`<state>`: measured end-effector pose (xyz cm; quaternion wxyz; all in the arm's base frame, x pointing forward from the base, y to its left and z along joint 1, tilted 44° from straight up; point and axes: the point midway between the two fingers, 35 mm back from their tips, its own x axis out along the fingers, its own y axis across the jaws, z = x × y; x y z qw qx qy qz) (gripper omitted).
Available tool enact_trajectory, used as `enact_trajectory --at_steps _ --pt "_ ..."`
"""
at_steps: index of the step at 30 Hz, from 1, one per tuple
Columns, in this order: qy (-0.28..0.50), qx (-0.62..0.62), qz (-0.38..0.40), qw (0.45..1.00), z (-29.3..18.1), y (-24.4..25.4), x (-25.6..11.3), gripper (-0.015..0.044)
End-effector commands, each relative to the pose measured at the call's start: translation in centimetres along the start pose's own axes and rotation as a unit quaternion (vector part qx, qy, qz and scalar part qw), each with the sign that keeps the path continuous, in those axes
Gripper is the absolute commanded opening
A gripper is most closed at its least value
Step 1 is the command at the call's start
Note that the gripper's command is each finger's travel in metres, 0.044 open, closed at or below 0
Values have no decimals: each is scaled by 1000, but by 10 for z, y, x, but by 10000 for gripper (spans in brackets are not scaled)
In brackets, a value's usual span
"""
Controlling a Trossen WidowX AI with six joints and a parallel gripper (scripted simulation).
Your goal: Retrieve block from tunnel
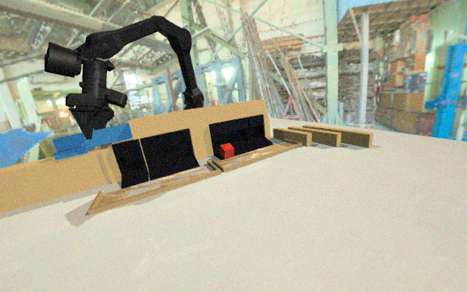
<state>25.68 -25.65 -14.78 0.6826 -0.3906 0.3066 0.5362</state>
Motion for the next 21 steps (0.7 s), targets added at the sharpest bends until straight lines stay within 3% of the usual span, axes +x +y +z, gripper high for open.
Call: enact_trajectory --at_steps 1,2,17,21 --pt "-3 3 0 1000 3 2 8 440" --pt "-3 3 0 1000 4 2 9 440" --pt "0 0 0 1000 1 1 3 46" --pt "0 0 0 1000 1 1 3 20"
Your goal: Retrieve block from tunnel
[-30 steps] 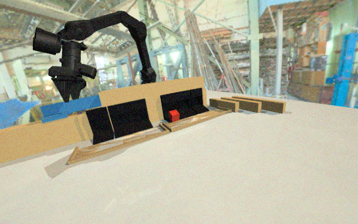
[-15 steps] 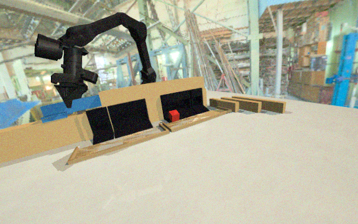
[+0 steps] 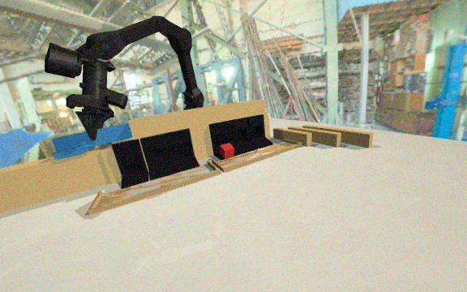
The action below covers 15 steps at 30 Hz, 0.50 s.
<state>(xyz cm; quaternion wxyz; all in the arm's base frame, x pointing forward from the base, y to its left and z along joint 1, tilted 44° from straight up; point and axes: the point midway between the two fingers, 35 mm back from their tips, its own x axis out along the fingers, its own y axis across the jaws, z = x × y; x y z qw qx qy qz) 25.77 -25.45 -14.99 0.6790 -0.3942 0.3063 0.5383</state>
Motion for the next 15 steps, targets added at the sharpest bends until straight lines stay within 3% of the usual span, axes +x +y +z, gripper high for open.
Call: enact_trajectory --at_steps 1,15 --pt "-2 5 -2 1000 0 1 0 13" --pt "-5 7 -2 1000 36 -1 -4 0"
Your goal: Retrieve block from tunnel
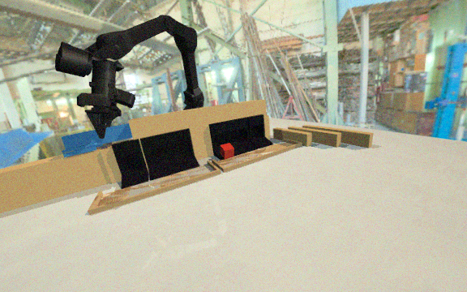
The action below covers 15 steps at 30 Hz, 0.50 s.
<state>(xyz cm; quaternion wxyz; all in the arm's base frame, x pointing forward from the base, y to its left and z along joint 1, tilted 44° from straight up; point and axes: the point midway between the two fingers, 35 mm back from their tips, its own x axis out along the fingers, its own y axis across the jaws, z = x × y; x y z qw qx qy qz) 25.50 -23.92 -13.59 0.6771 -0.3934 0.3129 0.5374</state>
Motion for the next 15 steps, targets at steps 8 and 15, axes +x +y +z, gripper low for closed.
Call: enact_trajectory --at_steps 8,15 --pt "-12 4 -5 1000 42 -1 -1 0" --pt "-13 4 -5 1000 44 -1 -1 0"
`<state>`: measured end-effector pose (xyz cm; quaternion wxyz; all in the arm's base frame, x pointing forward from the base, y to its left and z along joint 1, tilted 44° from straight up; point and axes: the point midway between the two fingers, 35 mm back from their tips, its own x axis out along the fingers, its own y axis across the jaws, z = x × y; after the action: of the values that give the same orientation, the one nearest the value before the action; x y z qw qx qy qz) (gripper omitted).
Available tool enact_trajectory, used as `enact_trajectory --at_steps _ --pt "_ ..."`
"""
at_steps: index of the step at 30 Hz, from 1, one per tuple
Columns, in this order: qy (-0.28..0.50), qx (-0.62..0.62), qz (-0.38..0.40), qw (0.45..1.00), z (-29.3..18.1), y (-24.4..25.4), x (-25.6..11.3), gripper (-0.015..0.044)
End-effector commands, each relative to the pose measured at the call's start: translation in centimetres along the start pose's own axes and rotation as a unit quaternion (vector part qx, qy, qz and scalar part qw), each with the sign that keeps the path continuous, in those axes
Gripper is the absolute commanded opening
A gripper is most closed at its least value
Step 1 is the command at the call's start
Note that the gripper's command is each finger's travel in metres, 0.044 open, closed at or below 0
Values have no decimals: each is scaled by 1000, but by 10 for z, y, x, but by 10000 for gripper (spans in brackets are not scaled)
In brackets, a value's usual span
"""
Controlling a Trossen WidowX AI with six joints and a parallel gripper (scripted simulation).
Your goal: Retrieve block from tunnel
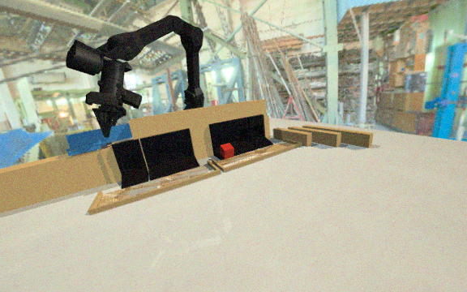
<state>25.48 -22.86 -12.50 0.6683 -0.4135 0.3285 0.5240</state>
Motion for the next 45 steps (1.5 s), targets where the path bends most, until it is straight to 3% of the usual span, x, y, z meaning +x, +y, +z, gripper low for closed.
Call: enact_trajectory --at_steps 1,4,5,13,21,29,45 --pt "-42 9 -1 999 29 0 2 0" --pt "-42 9 -1 999 29 0 2 0" --pt "-5 2 -1 1000 5 0 -2 26" --pt "-8 3 -1 1000 3 -1 -5 236" --pt "-37 8 0 999 -9 -7 -37 440" --pt "-39 8 -1 999 -42 -5 -21 440" --pt "-39 8 -1 999 -37 -2 -3 440"
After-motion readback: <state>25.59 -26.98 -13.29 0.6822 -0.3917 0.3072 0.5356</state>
